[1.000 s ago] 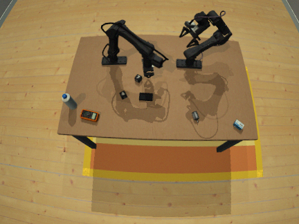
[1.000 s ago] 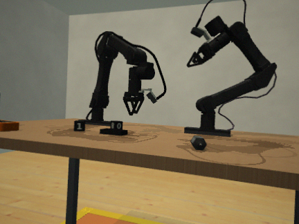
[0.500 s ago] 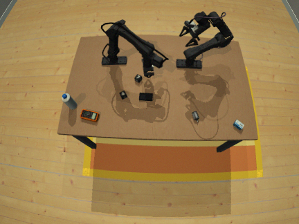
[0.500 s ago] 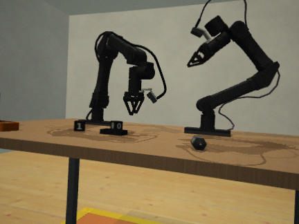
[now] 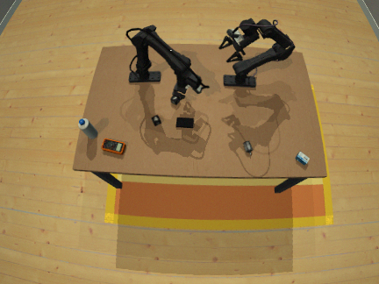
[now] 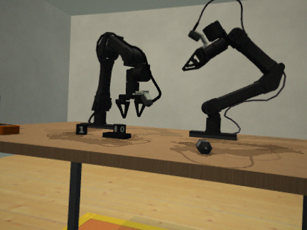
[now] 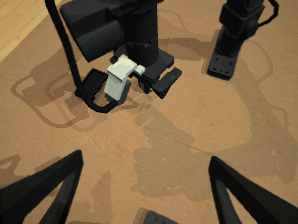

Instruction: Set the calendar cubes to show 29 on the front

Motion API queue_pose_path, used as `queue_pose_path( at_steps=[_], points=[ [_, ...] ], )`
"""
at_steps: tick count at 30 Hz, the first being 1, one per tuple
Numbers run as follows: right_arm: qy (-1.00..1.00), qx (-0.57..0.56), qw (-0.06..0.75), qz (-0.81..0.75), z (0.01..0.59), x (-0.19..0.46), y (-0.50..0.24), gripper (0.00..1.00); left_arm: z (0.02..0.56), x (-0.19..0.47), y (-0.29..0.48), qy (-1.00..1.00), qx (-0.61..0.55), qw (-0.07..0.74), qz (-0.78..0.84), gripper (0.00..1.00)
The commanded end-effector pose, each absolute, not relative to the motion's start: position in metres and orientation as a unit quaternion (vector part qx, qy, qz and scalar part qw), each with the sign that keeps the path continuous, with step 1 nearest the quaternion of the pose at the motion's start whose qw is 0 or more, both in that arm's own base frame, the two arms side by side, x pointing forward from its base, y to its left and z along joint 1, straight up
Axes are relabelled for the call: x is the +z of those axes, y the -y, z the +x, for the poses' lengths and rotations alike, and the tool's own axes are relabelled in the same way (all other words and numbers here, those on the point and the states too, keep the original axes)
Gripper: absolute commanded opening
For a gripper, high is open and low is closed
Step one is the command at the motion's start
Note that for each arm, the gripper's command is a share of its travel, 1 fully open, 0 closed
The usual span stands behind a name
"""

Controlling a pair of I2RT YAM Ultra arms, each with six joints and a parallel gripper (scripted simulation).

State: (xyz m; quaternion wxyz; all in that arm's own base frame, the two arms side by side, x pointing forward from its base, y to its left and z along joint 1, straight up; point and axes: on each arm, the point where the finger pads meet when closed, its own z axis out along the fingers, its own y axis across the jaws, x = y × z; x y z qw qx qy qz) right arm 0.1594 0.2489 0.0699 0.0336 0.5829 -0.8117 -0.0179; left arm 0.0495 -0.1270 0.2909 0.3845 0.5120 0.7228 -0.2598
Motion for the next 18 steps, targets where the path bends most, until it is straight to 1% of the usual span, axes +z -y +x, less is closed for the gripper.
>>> queue_pose_path(
  at_steps=[1,3,5,18],
  points=[
    [0.876,-0.033,-0.001,0.482,0.166,0.08,-0.249,1.0,0.055,0.299,0.146,-0.699,-0.286,0.422,0.502,1.0],
    [0.895,-0.033,-0.002,0.445,0.167,0.08,-0.244,1.0,0.057,0.295,0.153,-0.699,-0.29,0.424,0.498,1.0],
    [0.895,-0.033,-0.002,0.445,0.167,0.08,-0.244,1.0,0.057,0.295,0.153,-0.699,-0.29,0.424,0.498,1.0],
    [0.985,-0.033,-0.01,0.168,0.177,0.08,-0.214,1.0,0.069,0.265,0.186,-0.683,-0.305,0.444,0.494,1.0]
  ],
)
